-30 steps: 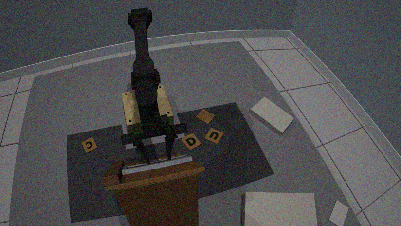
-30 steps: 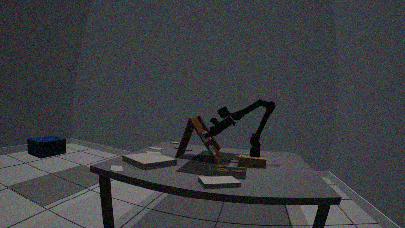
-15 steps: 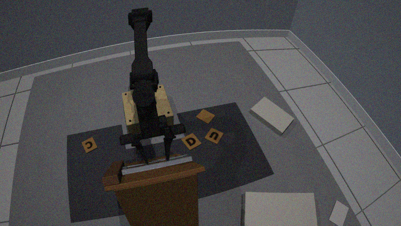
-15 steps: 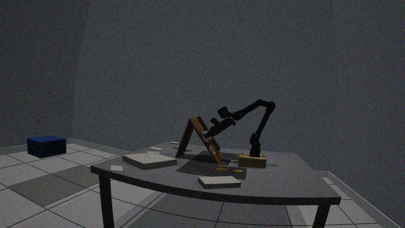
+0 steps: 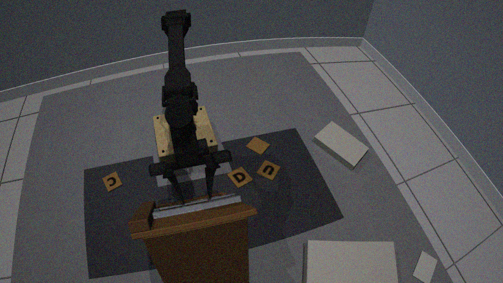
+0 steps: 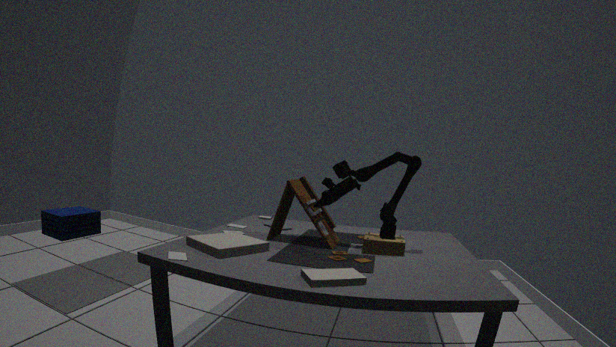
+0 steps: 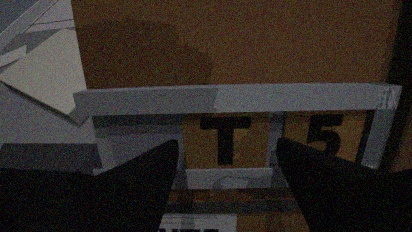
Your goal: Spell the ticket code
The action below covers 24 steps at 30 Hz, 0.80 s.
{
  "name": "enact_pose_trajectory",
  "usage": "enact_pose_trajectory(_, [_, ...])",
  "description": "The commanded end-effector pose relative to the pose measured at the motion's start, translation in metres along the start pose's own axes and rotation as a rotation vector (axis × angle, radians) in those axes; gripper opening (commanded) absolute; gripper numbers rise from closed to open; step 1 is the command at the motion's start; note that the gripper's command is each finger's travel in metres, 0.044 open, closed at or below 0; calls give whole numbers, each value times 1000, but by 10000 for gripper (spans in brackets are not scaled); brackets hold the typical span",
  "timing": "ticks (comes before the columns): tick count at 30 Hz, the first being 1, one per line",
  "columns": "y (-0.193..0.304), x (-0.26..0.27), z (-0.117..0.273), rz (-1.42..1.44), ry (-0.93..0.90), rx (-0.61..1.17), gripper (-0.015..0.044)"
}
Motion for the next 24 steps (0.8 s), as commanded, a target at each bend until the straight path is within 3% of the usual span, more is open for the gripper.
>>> enact_pose_trajectory(1, [0, 0, 5, 5, -4, 0, 295])
enact_pose_trajectory(24, [1, -2, 21, 5, -4, 1, 295])
Point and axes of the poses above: the point midway between the two fingers, 35 mm back from their tips, its own z axis back along the fingers, its own x axis across the jaws, y = z × x, the point moved 7 cm from there along z, back along the fingers, and after that the axes turned 1 degree about z, right-handed, at the moved point
